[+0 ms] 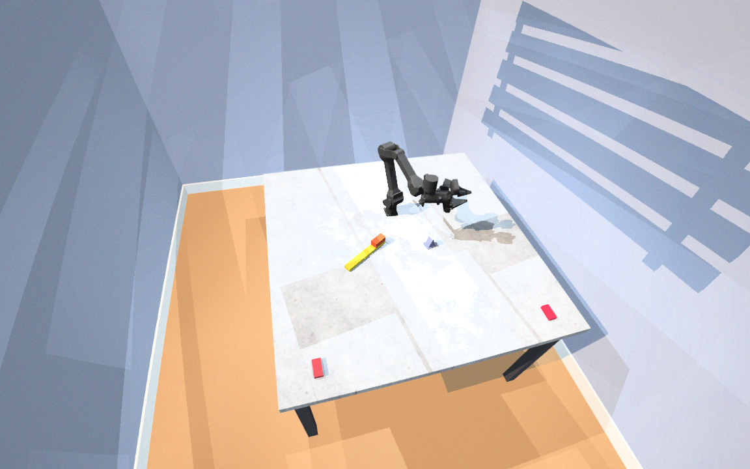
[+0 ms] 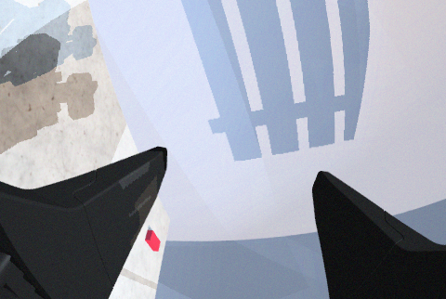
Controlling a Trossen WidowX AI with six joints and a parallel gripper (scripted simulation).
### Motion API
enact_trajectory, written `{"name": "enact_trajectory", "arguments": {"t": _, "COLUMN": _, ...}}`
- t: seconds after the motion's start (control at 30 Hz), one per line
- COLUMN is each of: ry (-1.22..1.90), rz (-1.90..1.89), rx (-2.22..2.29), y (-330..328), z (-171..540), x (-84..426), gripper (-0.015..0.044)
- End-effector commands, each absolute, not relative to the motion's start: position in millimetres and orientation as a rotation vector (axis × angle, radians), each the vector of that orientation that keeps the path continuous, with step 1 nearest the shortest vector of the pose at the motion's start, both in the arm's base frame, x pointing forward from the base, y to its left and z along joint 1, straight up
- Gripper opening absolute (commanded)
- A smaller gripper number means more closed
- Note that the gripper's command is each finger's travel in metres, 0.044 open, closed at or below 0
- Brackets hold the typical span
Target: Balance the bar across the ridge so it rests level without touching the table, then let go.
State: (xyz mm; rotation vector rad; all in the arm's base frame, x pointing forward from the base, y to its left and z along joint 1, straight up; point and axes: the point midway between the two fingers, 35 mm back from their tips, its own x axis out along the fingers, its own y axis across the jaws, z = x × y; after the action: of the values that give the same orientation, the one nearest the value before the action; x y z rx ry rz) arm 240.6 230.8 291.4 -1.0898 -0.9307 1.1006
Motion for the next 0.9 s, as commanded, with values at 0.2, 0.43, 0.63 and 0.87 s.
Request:
{"name": "enact_trajectory", "arguments": {"t": 0.2, "ry": -0.449, "rz": 1.023, "rx": -0.921, "y": 189, "z": 274, "x": 312, "gripper": 0.0315}}
{"name": "enact_trajectory", "arguments": {"t": 0.43, "ry": -0.123, "rz": 0.922, "rx": -0.753, "y": 148, "z": 256, "x": 352, "gripper": 0.0315}}
{"name": "enact_trajectory", "arguments": {"t": 0.63, "ry": 0.133, "rz": 0.803, "rx": -0.594, "y": 107, "z": 239, "x": 377, "gripper": 0.0315}}
{"name": "enact_trajectory", "arguments": {"t": 0.87, "ry": 0.402, "rz": 0.631, "rx": -0.395, "y": 55, "z": 218, "x": 394, "gripper": 0.0315}}
